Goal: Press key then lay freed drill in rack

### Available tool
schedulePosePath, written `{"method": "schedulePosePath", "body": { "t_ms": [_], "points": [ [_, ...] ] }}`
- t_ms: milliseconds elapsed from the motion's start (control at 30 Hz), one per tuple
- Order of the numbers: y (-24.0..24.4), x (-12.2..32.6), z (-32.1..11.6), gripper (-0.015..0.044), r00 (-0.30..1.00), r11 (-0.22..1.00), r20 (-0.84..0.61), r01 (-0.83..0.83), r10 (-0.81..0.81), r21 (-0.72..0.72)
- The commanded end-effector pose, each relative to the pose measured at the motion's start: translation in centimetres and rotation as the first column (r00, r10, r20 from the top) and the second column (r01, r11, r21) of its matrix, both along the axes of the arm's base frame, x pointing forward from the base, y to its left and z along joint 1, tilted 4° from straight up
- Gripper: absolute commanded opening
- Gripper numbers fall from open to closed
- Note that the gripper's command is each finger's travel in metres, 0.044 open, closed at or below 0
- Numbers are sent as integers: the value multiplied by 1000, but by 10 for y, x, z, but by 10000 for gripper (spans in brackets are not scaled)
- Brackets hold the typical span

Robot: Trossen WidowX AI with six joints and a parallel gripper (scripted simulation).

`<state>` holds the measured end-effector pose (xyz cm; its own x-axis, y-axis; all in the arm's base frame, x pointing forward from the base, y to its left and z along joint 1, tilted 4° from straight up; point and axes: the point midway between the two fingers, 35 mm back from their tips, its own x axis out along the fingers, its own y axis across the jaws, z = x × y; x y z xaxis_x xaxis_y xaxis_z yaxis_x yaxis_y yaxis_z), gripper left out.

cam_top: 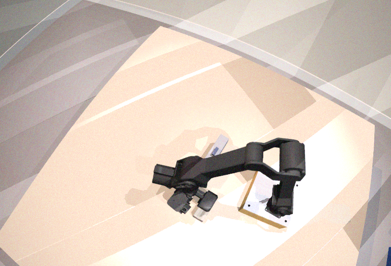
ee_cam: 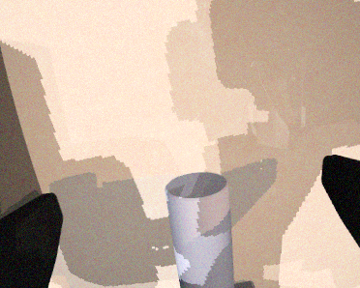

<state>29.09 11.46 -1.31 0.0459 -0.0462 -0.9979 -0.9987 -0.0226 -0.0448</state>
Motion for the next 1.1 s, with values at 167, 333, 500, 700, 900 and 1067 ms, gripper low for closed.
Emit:
{"method": "schedulePosePath", "body": {
  "t_ms": [167,333,500,700,900,1067],
  "points": [
    [-5,0,-2,440,1000,1000,1,-3,3,-5],
    [-7,0,-2,440,1000,1000,1,-3,3,-5],
    [-9,0,-3,440,1000,1000,1,-3,3,-5],
    [-7,1,-2,361,1000,1000,2,0,0,0],
    [-7,1,-2,204,1000,1000,2,0,0,0],
    [-7,1,-2,72,1000,1000,2,0,0,0]
  ]
}}
